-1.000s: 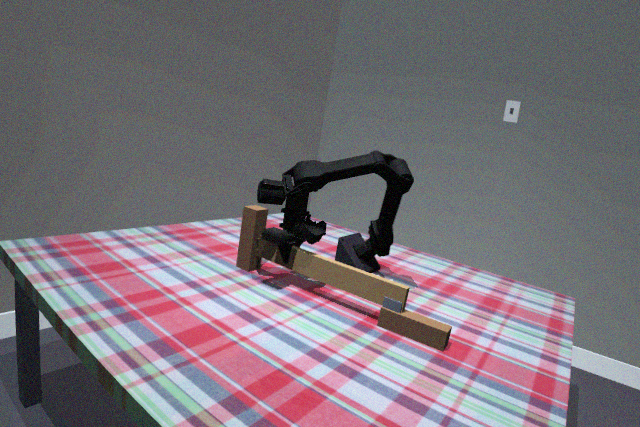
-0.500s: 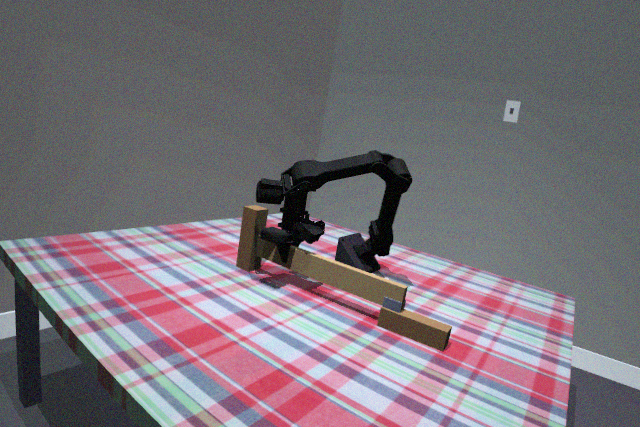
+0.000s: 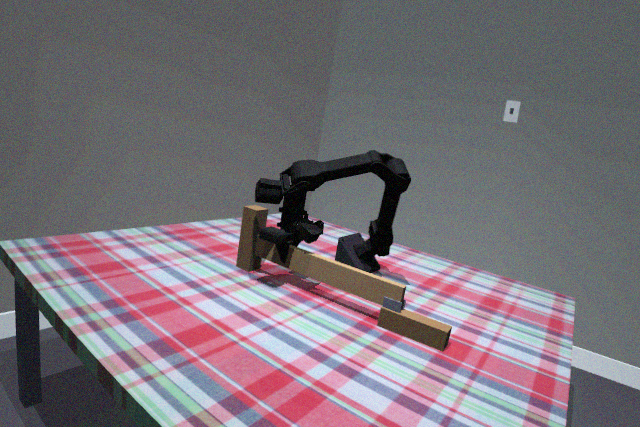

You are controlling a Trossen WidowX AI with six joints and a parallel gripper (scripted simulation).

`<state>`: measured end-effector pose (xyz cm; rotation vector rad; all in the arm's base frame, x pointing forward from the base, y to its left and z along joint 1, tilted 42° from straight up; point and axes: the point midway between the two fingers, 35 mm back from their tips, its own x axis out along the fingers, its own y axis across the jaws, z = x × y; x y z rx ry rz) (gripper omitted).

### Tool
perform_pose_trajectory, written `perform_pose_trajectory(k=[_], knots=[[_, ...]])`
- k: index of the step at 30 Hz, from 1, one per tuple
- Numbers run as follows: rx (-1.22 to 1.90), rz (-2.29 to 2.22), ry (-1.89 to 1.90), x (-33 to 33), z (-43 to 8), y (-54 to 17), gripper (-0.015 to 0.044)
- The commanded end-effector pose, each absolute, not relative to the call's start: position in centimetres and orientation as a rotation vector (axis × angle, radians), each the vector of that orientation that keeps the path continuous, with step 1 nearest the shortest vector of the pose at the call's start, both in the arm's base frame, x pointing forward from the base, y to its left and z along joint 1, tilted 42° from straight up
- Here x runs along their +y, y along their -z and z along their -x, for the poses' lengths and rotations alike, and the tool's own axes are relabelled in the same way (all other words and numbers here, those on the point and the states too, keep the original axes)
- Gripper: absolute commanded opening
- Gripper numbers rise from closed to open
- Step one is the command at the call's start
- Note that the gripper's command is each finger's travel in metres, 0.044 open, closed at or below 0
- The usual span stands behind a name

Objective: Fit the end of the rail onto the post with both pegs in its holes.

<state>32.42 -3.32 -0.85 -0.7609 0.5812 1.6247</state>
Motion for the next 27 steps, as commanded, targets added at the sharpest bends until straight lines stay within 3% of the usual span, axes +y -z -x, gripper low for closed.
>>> perform_pose_trajectory(k=[1,14,27], knots=[[0.581,0.762,-1.624,-3.3,-32.4,0.9,0.0105],[0.581,0.762,-1.624,-3.3,-32.4,0.9,0.044],[0.581,0.767,-1.618,-3.1,-32.2,-3.4,0.044]])
